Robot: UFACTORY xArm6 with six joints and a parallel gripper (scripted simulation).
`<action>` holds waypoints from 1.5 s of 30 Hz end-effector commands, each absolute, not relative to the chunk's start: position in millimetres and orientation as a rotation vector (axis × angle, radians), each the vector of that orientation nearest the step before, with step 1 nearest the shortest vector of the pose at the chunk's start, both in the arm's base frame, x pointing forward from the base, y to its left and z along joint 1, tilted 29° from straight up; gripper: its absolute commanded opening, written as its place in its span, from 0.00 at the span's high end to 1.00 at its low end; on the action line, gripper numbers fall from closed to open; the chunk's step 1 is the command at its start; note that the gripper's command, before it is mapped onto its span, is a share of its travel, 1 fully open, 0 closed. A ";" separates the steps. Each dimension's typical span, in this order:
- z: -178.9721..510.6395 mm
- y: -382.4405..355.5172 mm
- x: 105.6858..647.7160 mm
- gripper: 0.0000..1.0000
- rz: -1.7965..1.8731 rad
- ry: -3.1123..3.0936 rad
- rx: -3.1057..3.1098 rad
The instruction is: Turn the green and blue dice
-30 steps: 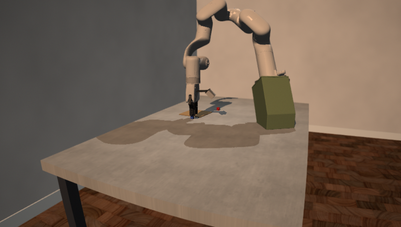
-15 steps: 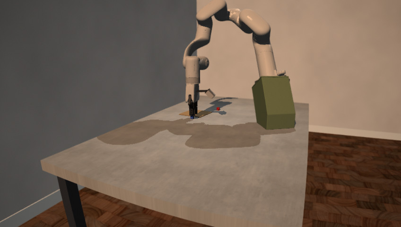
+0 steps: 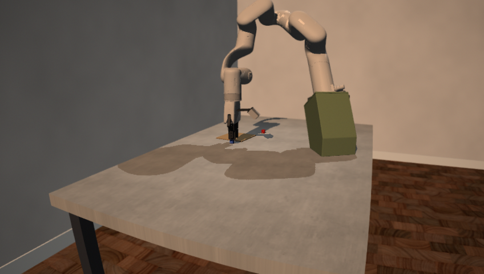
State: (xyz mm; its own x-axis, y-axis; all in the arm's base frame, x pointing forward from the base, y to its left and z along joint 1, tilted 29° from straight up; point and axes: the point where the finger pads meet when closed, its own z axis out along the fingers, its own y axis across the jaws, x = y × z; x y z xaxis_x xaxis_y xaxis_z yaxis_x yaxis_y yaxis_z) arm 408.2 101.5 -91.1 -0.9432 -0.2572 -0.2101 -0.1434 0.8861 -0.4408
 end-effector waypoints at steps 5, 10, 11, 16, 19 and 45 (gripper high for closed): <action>-90.3 102.4 409.0 0.69 -0.621 2.789 -0.302; -90.3 102.4 409.0 0.69 -0.621 2.789 -0.302; -90.3 102.4 409.0 0.69 -0.621 2.789 -0.302; -90.3 102.4 409.0 0.69 -0.621 2.789 -0.302; -90.3 102.4 409.0 0.69 -0.621 2.789 -0.302; -106.3 95.4 414.5 0.69 -0.621 2.789 -0.302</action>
